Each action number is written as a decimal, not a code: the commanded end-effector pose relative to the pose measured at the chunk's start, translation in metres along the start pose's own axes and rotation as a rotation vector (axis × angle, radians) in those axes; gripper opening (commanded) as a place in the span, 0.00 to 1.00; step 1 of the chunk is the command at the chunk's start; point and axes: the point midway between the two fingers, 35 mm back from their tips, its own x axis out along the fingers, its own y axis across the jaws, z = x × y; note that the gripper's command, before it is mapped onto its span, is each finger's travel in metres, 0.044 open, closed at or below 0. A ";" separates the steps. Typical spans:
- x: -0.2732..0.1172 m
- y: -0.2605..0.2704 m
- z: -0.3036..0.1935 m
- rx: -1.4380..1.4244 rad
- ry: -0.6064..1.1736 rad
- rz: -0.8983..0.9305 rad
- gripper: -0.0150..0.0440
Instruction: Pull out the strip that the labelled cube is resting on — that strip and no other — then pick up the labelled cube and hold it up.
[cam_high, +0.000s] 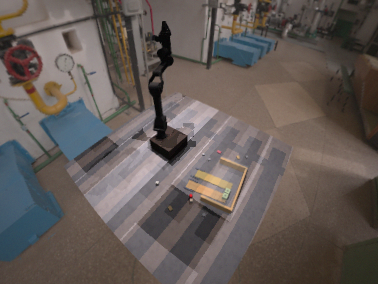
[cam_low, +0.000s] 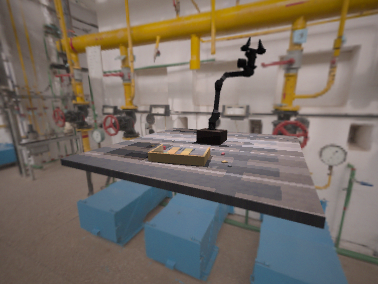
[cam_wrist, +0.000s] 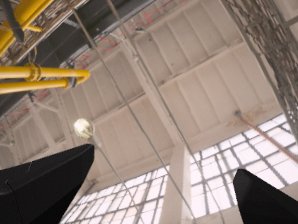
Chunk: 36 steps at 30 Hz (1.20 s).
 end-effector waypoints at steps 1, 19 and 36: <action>0.000 -0.001 -0.002 0.002 0.004 0.000 0.93; -0.092 -0.013 -0.202 -0.144 0.449 0.394 0.93; -0.260 -0.178 -0.335 -0.343 1.146 0.411 0.93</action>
